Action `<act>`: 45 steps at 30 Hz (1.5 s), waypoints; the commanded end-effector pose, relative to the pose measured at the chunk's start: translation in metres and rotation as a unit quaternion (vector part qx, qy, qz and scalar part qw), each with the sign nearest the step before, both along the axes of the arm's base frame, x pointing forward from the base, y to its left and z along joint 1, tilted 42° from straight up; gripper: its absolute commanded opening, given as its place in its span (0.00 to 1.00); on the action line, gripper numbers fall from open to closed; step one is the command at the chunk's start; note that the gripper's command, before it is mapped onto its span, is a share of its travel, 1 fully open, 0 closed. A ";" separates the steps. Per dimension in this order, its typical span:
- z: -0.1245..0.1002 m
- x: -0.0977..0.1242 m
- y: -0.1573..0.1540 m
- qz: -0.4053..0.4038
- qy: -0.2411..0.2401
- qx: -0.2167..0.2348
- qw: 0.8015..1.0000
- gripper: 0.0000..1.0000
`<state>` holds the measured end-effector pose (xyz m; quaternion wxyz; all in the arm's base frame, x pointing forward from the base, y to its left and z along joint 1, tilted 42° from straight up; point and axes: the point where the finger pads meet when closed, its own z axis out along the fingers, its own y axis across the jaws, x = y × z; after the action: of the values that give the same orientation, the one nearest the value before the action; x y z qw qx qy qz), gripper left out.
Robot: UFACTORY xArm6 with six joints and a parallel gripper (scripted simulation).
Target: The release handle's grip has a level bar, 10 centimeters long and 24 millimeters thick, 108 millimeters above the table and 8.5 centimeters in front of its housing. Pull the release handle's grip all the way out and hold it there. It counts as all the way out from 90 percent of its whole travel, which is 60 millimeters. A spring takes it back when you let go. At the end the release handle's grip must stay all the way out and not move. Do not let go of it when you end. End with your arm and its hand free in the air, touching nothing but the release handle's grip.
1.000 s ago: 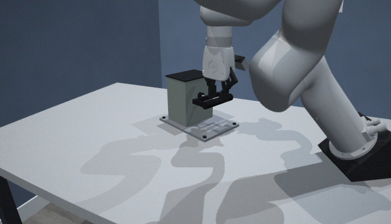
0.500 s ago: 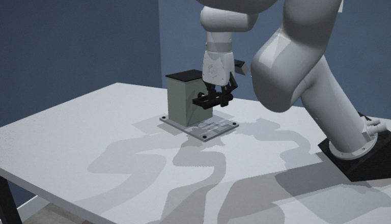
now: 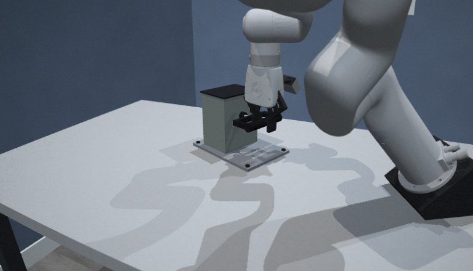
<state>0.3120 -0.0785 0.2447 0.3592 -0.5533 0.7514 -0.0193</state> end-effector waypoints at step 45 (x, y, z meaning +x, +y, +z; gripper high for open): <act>0.000 0.001 0.000 0.000 -0.001 -0.001 1.000 0.00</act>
<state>0.3127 -0.0781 0.2439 0.3592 -0.5533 0.7514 -0.0194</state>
